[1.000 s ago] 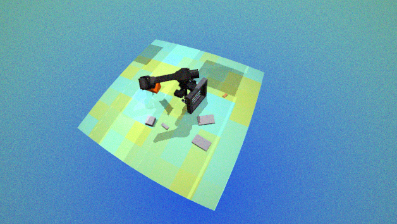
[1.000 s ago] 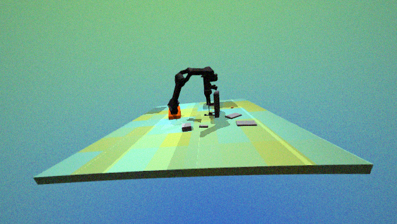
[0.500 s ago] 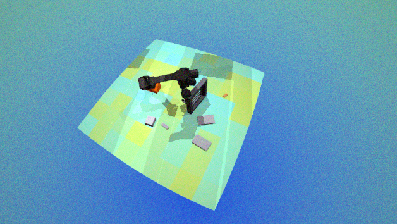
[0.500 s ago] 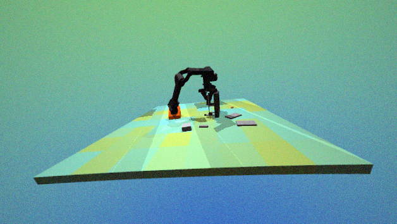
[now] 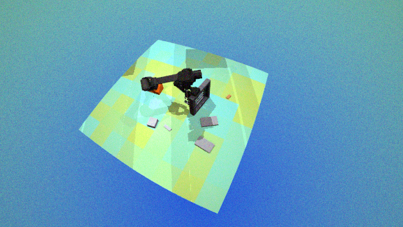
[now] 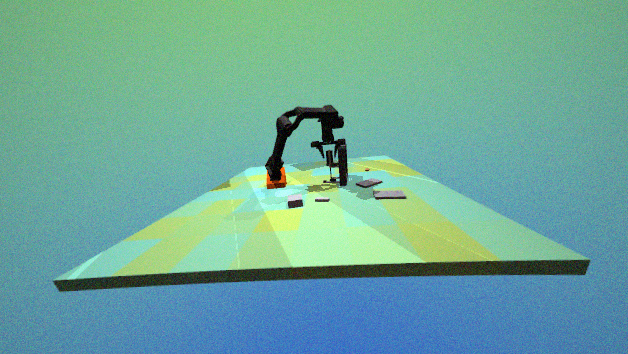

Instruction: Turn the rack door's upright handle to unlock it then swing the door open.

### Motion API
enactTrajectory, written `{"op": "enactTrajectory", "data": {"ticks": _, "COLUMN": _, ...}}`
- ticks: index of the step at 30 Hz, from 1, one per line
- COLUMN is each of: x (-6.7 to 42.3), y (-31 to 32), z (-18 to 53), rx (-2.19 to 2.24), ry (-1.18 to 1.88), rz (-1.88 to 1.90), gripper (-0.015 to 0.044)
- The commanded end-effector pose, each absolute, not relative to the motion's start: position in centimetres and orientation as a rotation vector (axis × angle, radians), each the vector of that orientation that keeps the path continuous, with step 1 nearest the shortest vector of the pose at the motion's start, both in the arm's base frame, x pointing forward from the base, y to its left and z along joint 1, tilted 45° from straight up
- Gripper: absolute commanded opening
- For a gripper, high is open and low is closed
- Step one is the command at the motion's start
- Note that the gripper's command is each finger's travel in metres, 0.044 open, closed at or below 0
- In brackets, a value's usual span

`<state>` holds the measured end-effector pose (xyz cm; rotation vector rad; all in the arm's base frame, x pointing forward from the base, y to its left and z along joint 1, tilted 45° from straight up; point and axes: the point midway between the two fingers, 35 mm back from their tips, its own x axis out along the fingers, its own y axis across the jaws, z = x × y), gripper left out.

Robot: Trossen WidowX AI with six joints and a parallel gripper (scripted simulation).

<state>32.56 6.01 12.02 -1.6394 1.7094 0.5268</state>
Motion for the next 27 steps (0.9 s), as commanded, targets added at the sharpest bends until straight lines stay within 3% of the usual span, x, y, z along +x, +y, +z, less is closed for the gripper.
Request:
{"op": "enactTrajectory", "data": {"ticks": 1, "x": 32.69, "y": 5.82, "z": 11.88, "rx": -1.746, "ry": 1.71, "rz": 0.671, "gripper": 0.0291}}
{"op": "enactTrajectory", "data": {"ticks": 9, "x": 32.69, "y": 5.82, "z": 11.88, "rx": -1.746, "ry": 1.71, "rz": 0.671, "gripper": 0.0291}}
{"op": "enactTrajectory", "data": {"ticks": 27, "x": 32.69, "y": 5.82, "z": 11.88, "rx": -1.746, "ry": 1.71, "rz": 0.671, "gripper": 0.0171}}
